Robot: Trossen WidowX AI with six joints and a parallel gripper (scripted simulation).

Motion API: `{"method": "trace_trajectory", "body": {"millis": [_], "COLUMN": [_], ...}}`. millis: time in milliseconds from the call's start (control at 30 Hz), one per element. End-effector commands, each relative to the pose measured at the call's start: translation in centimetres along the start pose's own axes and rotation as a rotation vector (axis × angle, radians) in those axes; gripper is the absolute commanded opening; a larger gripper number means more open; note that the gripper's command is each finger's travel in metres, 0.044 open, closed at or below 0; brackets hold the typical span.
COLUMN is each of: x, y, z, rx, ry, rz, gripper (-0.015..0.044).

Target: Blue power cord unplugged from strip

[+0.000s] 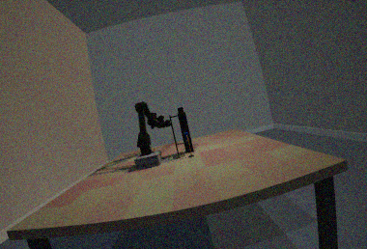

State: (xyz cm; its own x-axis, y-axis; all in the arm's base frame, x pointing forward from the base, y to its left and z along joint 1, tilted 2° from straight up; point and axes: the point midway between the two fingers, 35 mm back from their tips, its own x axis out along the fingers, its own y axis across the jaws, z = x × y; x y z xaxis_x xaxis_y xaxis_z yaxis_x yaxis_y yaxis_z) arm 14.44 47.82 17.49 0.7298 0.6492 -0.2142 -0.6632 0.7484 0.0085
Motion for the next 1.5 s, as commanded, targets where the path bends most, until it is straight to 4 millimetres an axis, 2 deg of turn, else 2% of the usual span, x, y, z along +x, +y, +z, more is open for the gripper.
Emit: {"method": "trace_trajectory", "body": {"millis": [0, 233, 467, 633, 833, 967, 1100, 1333, 1467], "x": [2.7, 5.3, 5.7, 4.8, 2.0, 0.2, -2.6, -5.1, -8.9], "y": [-5.6, -15.1, -25.3, -32.6, -41.1, -44.9, -49.1, -51.5, -52.5], "z": [2.8, 5.7, 8.3, 10.1, 11.9, 12.4, 10.8, 4.8, -0.8], "rx": [-0.043, -0.112, -0.177, -0.185, -0.193, -0.189, -0.037, 0.361, 0.794], "ry": [0.016, 0.065, 0.107, 0.125, 0.151, 0.168, 0.214, 0.362, 0.495], "rz": [-0.076, -0.201, -0.338, -0.433, -0.548, -0.601, -0.668, -0.73, -0.859], "gripper": [0.016, 0.016, 0.016, 0.016, 0.016, 0.016, 0.016, 0.016, 0.016]}}
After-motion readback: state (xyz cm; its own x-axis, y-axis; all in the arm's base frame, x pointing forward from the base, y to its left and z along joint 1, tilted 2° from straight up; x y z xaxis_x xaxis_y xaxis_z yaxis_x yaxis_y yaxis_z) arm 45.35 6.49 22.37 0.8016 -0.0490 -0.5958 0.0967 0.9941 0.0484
